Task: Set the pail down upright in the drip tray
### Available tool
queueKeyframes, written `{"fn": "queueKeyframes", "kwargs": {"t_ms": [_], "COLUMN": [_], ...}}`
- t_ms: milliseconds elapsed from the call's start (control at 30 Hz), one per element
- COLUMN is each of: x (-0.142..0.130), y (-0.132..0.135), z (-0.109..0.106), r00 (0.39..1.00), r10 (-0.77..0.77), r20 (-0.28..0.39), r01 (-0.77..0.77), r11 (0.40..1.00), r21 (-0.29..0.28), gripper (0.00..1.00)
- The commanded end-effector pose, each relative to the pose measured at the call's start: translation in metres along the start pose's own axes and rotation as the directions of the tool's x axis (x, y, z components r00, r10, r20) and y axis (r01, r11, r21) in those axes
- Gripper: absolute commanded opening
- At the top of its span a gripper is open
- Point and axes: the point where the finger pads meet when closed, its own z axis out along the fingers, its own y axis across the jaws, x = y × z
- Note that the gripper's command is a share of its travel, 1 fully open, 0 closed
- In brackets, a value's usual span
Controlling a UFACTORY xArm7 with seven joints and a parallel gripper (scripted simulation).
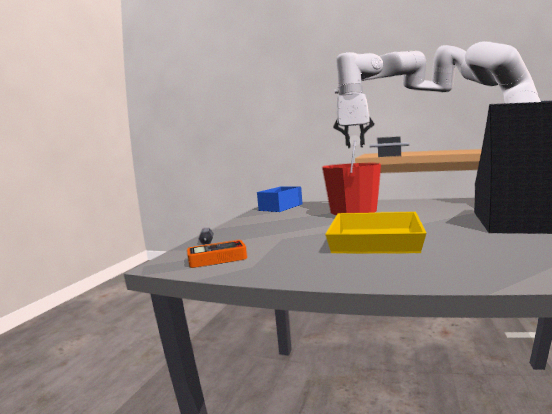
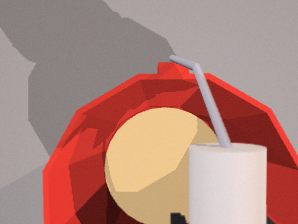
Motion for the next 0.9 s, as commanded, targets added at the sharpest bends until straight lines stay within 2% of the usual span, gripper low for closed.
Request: {"fn": "queueKeyframes", "kwargs": {"t_ms": [0,867], "x": [-0.001,-0.001], "y": [-0.002,-0.001], "z": [-0.008,-0.048], "r00": [1.0,1.0], "r10": [0.0,0.0], "r20": [0.001,0.001], "r01": [0.0,0.0], "r11": [1.0,1.0], "r21": [0.007,0.007], "gripper": [0.0,0.0]}}
